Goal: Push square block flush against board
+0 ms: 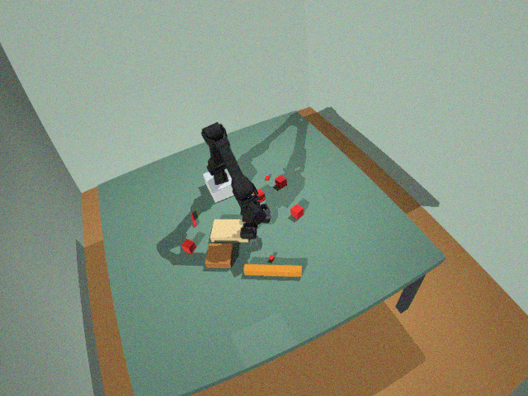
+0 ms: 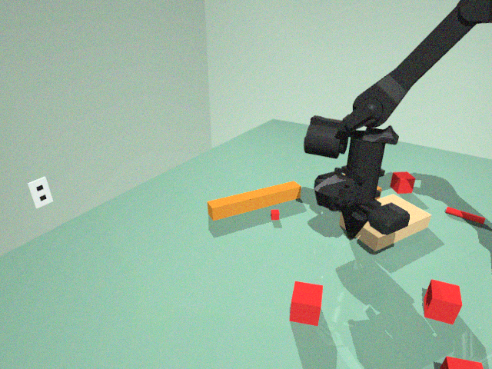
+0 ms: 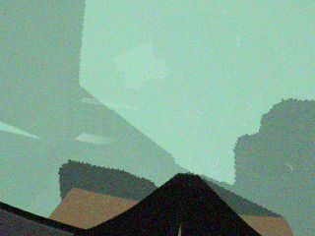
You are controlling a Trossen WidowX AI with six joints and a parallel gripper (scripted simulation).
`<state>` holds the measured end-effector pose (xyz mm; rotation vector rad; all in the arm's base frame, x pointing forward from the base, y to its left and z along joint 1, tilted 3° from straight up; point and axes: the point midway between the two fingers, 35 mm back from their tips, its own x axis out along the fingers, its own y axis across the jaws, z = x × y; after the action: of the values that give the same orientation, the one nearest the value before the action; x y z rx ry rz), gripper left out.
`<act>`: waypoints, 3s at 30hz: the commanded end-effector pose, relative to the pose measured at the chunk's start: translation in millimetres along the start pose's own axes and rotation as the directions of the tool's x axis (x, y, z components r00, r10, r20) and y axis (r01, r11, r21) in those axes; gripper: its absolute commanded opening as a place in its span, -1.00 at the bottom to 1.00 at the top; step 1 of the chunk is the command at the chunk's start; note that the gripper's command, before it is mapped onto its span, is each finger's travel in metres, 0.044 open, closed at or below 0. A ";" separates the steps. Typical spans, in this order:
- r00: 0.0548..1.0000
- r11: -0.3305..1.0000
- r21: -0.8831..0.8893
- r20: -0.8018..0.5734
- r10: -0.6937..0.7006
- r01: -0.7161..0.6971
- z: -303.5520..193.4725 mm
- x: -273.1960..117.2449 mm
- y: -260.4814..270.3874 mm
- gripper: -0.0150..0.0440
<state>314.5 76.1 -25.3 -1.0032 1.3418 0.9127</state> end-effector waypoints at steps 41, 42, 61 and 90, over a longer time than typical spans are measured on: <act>1.000 1.000 -0.001 0.001 -0.003 0.003 40.6 -56.3 -0.7 -0.49; 1.000 1.000 -0.001 0.001 -0.003 0.003 40.6 -56.3 -0.7 -0.49; 1.000 0.880 0.475 -0.002 -0.002 0.002 -8.2 -62.9 16.8 -0.49; 1.000 0.082 0.997 -0.009 0.002 0.009 -91.8 -56.7 73.2 -0.49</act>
<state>221.6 20.9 31.6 0.0880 1.5358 -0.1556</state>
